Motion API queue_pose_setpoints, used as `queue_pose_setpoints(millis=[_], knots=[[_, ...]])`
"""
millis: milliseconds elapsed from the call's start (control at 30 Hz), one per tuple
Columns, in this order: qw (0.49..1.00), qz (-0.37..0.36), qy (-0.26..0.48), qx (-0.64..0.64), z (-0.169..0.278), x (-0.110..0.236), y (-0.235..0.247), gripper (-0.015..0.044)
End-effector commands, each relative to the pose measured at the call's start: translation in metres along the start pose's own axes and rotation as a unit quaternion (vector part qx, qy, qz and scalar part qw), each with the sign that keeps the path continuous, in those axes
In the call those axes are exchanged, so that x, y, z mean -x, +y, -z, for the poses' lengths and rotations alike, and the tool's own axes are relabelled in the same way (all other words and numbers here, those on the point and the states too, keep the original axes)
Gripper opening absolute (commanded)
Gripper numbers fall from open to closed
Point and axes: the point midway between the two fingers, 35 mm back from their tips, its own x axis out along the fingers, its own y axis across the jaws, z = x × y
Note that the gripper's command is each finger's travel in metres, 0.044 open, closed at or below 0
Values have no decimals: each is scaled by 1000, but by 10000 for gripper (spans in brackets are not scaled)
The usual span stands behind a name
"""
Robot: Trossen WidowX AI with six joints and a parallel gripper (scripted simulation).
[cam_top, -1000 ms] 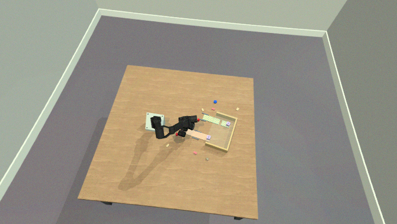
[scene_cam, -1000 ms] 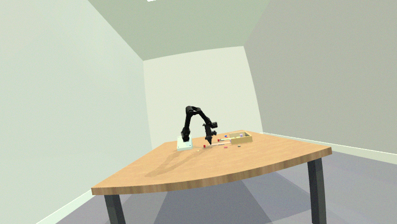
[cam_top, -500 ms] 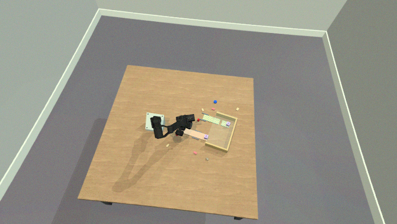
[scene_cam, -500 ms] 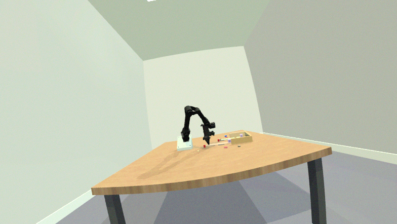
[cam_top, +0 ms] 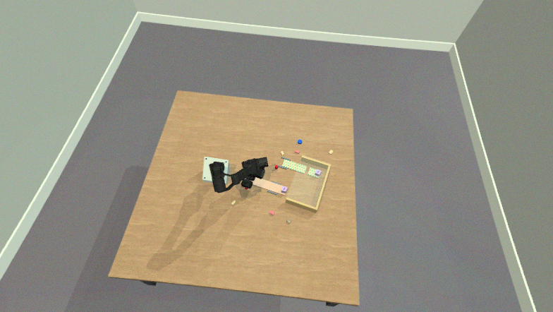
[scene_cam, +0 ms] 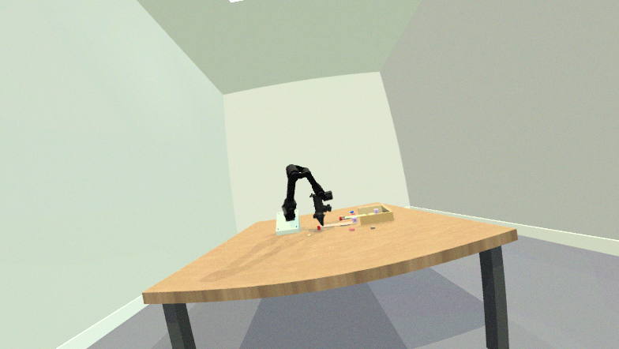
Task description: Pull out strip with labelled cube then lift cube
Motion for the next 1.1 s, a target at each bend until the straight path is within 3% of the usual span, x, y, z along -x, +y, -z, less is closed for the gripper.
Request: queue_pose_setpoints(millis=[0,1067], knots=[[1000,1,15,6,16,-4,-2,0],[1000,1,15,6,22,-4,-1,0]])
